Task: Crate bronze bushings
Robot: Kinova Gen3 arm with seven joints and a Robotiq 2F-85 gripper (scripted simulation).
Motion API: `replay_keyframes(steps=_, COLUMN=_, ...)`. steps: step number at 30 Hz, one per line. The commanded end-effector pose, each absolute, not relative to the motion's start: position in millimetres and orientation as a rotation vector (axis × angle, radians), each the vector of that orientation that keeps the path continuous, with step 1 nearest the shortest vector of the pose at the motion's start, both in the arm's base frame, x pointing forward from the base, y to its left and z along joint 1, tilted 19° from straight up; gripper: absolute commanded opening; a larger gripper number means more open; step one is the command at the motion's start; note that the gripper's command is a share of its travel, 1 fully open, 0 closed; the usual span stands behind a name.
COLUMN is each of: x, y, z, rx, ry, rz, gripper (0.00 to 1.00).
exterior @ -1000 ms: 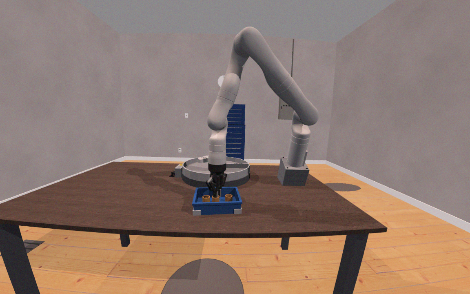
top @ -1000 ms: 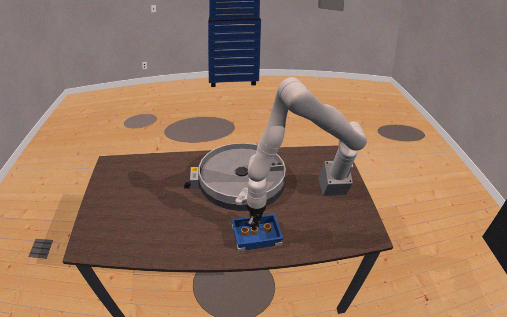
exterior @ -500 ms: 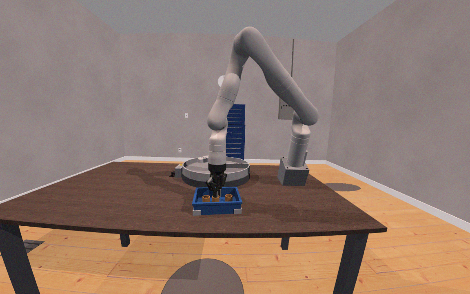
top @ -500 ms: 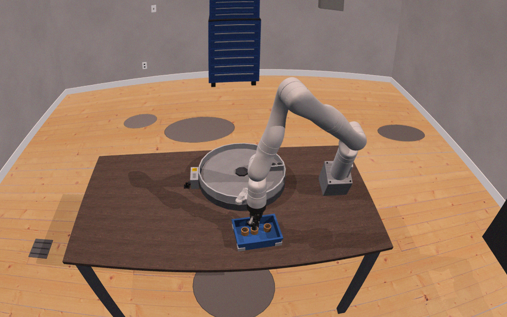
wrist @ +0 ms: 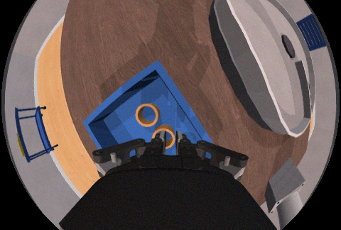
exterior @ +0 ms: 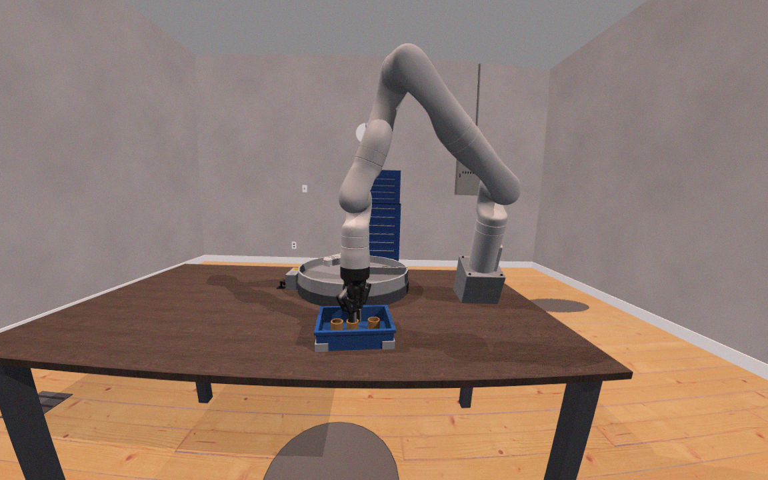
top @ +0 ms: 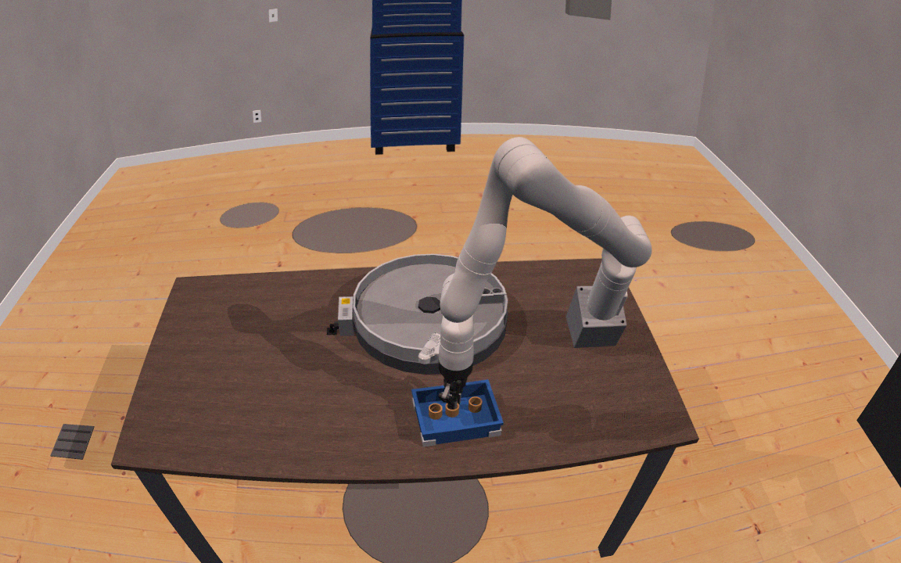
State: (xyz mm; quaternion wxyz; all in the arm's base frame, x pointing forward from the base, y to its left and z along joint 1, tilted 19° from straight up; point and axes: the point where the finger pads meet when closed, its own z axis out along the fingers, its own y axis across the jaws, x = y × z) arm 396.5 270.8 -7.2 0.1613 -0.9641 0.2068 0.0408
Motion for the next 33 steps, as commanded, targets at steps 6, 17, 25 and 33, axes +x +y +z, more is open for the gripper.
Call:
replay_keyframes(steps=6, x=397.2, y=270.7, z=-6.5, rx=-2.752, ry=0.591, rz=0.114, gripper=0.16)
replay_keyframes(steps=17, x=397.1, y=268.9, z=-1.9, rx=-2.752, ry=0.591, rz=0.114, gripper=0.16)
replay_keyframes(steps=25, x=397.1, y=268.9, z=-1.9, rx=-2.752, ry=0.591, rz=0.114, gripper=0.16)
replay_keyframes(steps=33, x=397.0, y=267.0, z=2.6, rx=-2.752, ry=0.591, rz=0.115, gripper=0.16)
